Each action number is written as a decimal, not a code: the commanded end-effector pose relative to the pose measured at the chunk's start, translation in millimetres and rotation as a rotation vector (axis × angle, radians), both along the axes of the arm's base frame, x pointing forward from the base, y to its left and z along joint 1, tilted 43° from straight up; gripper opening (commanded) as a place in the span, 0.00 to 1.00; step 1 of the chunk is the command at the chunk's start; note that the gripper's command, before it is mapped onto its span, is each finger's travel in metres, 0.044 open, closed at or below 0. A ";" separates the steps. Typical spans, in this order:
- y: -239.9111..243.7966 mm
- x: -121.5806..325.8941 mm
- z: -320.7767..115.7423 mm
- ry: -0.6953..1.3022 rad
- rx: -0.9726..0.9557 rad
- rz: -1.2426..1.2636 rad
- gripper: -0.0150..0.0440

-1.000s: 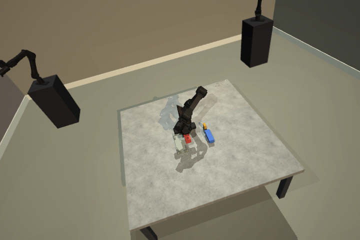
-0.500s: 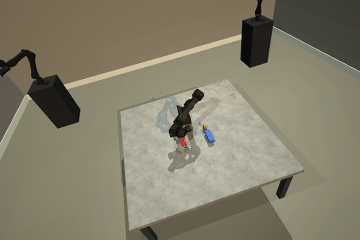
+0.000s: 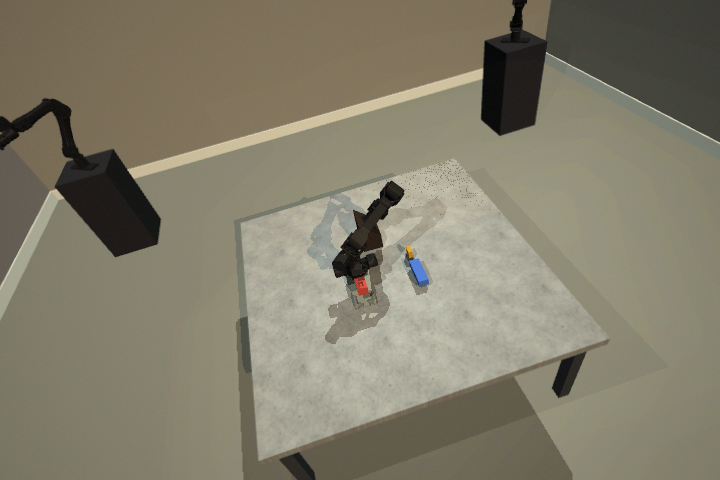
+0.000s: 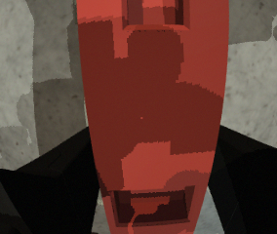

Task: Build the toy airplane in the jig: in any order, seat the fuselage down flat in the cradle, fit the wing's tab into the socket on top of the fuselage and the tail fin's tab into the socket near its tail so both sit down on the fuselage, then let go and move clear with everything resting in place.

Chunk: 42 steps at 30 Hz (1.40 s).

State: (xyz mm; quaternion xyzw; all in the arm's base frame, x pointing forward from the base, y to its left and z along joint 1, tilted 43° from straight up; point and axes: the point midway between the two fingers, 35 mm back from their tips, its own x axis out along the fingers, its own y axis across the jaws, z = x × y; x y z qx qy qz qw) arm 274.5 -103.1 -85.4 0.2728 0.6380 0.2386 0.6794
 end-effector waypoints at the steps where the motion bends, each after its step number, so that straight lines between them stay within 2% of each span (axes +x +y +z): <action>1: -1.9 0.4 -0.4 -0.007 -0.006 0.003 0.58; 14: -1.3 0.6 -1.2 -0.007 -0.006 0.003 0.58; 40: 23.6 3.3 -30.3 -0.007 -0.004 0.003 0.58; 42: 23.4 3.0 -29.4 -0.007 -0.007 0.014 0.56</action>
